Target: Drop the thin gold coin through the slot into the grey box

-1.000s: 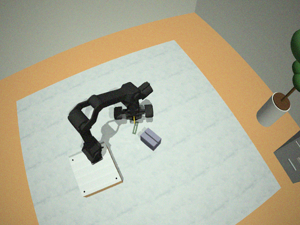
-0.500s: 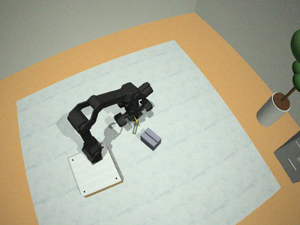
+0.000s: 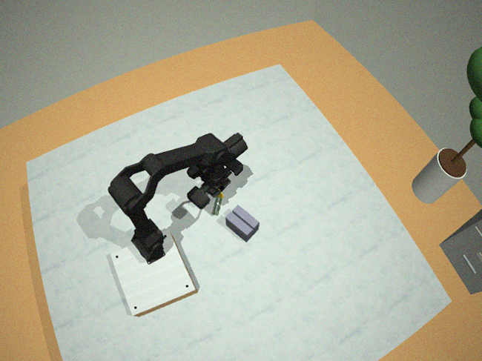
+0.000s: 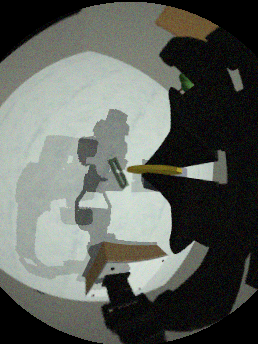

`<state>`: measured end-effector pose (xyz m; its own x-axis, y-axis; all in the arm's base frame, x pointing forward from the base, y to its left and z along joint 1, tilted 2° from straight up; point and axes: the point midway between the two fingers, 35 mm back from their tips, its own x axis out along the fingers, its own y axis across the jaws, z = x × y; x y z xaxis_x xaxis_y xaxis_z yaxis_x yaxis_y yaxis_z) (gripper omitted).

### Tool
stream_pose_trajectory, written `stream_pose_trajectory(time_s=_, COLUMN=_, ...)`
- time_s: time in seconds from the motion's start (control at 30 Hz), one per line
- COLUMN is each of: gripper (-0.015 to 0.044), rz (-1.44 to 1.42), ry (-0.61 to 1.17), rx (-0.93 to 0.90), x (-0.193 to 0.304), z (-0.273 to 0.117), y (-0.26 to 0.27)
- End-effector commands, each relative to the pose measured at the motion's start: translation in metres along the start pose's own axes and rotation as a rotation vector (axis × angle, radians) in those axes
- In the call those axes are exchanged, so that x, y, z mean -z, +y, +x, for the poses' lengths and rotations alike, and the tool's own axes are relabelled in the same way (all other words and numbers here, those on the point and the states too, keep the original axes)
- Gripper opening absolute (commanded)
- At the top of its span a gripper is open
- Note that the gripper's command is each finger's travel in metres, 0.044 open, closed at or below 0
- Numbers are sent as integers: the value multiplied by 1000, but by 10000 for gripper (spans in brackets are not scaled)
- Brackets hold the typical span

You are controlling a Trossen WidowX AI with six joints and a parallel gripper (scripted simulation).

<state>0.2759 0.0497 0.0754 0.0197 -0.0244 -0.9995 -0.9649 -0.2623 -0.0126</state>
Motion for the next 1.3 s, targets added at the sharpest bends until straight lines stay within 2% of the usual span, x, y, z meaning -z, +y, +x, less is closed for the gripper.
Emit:
stream_pose_trajectory(time_s=0.0, gripper=0, rz=-2, ry=0, rx=4, x=8, z=-1, y=-2)
stream_pose_trajectory(time_s=1.27, gripper=0, rz=6, ry=7, rx=3, x=96, z=-2, y=0)
